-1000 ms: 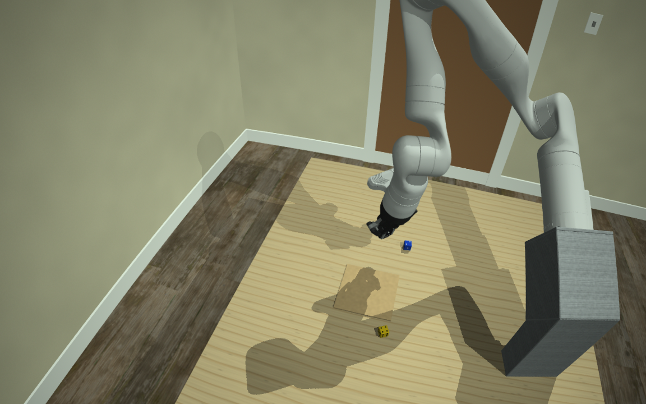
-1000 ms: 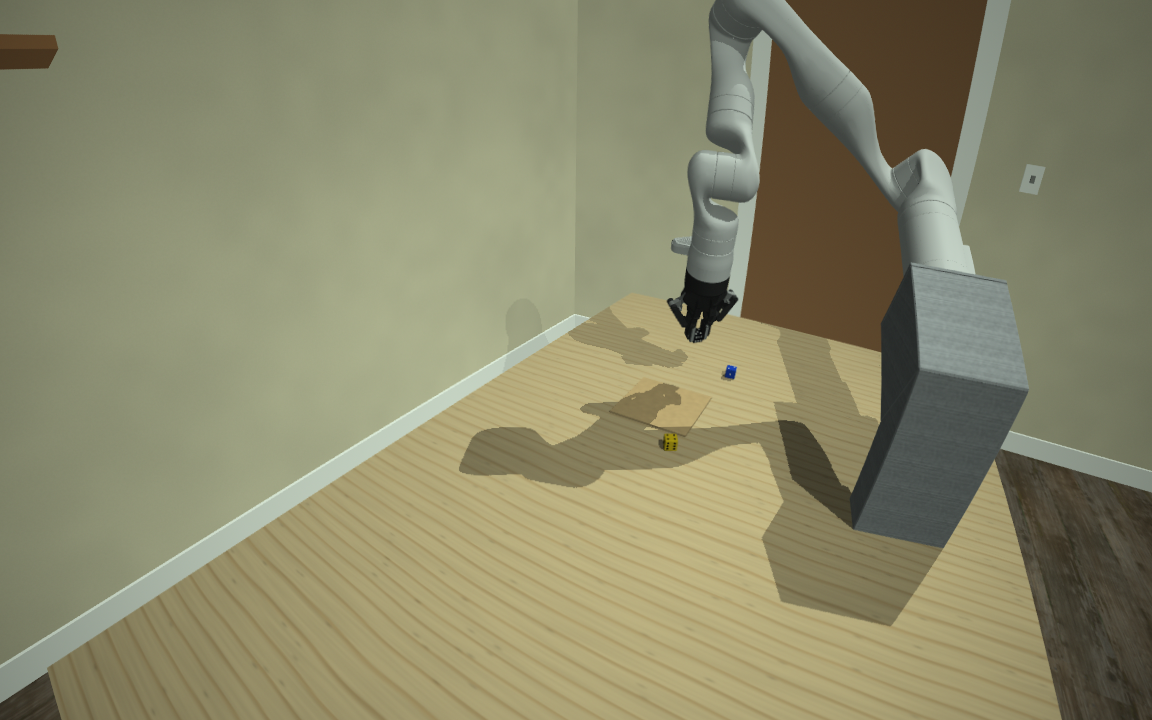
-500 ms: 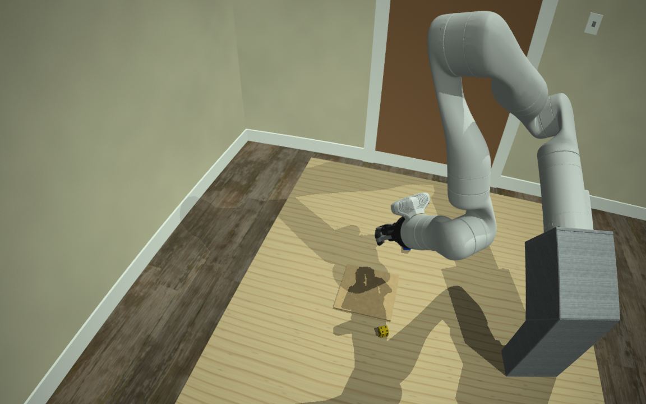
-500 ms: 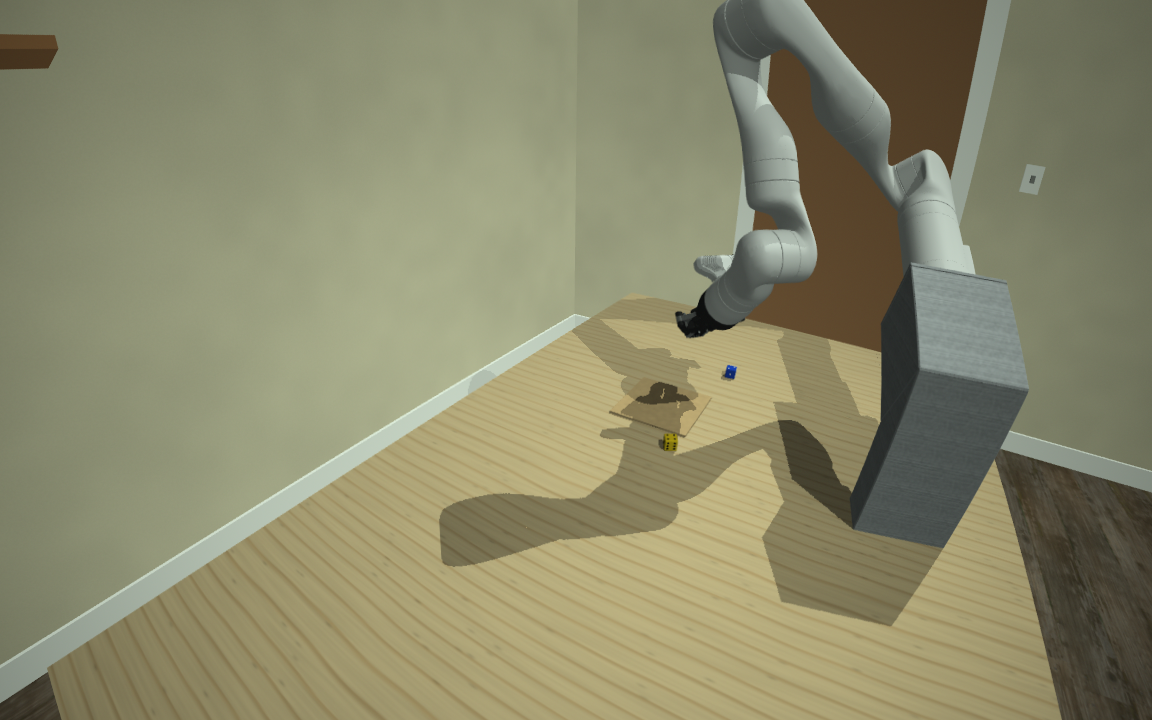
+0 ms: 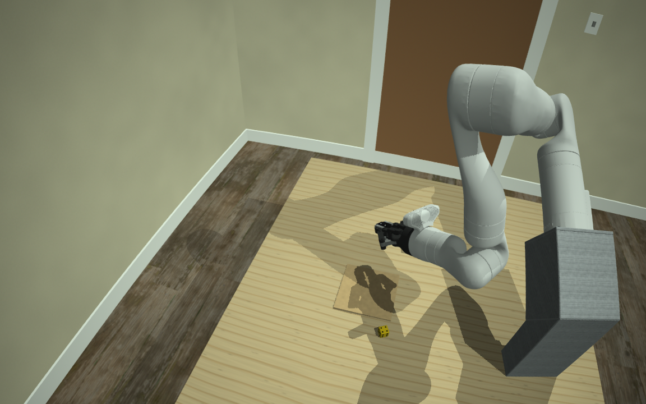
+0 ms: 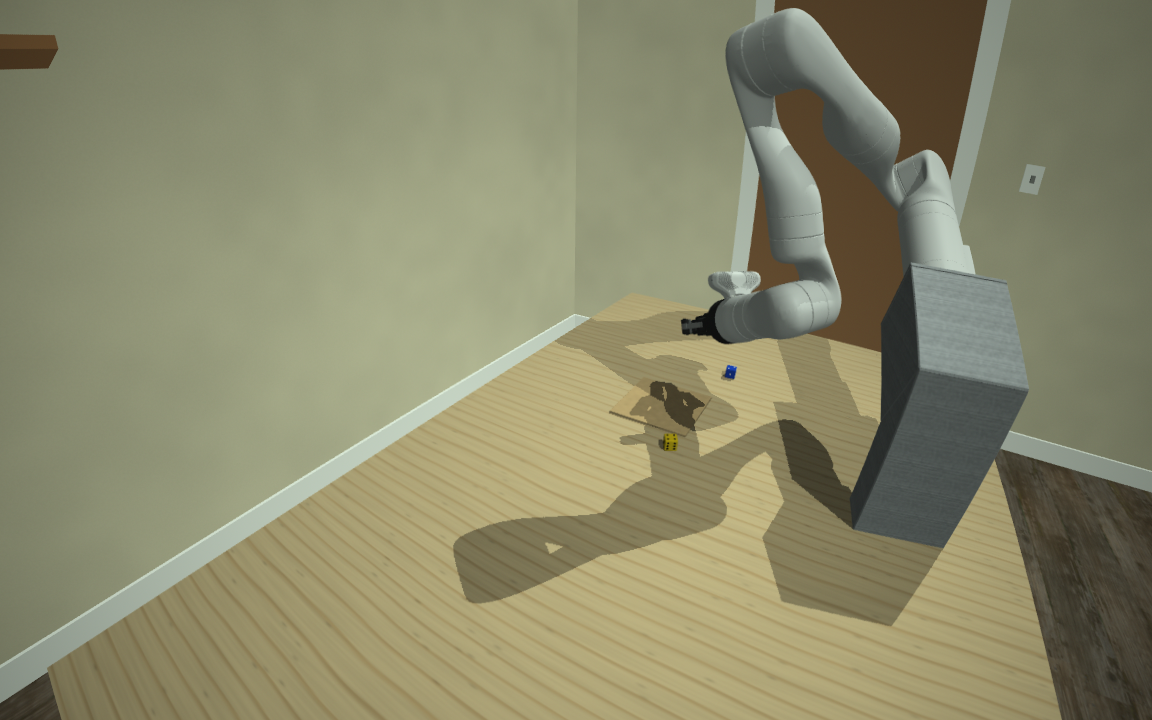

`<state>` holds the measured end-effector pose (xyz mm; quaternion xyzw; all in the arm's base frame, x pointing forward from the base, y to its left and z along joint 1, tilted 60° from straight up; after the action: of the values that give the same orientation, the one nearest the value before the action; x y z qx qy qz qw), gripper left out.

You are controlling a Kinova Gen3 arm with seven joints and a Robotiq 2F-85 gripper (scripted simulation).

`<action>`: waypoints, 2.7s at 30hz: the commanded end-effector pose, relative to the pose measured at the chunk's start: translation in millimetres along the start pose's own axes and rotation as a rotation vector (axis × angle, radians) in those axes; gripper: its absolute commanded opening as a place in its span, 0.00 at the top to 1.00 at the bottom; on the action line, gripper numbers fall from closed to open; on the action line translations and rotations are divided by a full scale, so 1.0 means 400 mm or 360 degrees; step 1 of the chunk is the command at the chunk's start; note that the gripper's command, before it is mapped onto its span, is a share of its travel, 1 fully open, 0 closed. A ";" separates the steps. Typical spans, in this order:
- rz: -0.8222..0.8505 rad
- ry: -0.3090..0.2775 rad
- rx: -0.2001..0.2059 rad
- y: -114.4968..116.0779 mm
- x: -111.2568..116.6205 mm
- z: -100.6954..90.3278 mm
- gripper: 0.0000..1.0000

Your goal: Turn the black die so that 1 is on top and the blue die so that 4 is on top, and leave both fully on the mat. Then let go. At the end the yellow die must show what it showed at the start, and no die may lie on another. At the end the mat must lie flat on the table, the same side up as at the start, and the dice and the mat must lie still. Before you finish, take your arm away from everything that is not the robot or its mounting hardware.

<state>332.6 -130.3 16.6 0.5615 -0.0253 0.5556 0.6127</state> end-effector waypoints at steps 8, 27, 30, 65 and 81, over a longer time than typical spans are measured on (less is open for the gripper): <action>-0.0011 0.0010 0.0003 -0.002 -0.023 0.010 0.85; -0.0012 0.0010 0.0002 -0.024 -0.128 0.068 0.85; -0.0012 0.0010 0.0003 -0.027 -0.140 0.075 0.85; -0.0011 0.0010 0.0003 -0.032 -0.165 0.089 0.85; -0.0011 0.0010 0.0003 -0.032 -0.166 0.089 0.85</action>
<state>337.2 -196.2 -22.4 0.5604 -0.0208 0.5547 0.6147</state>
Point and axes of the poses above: the point where the finger pads meet when closed, its own z axis out along the fingers, its own y axis across the jaws, x = y × z, the point moved 8 cm from there along -z, back along the fingers, and after that the axes turned 12 degrees about -z, right-handed, at the moved point
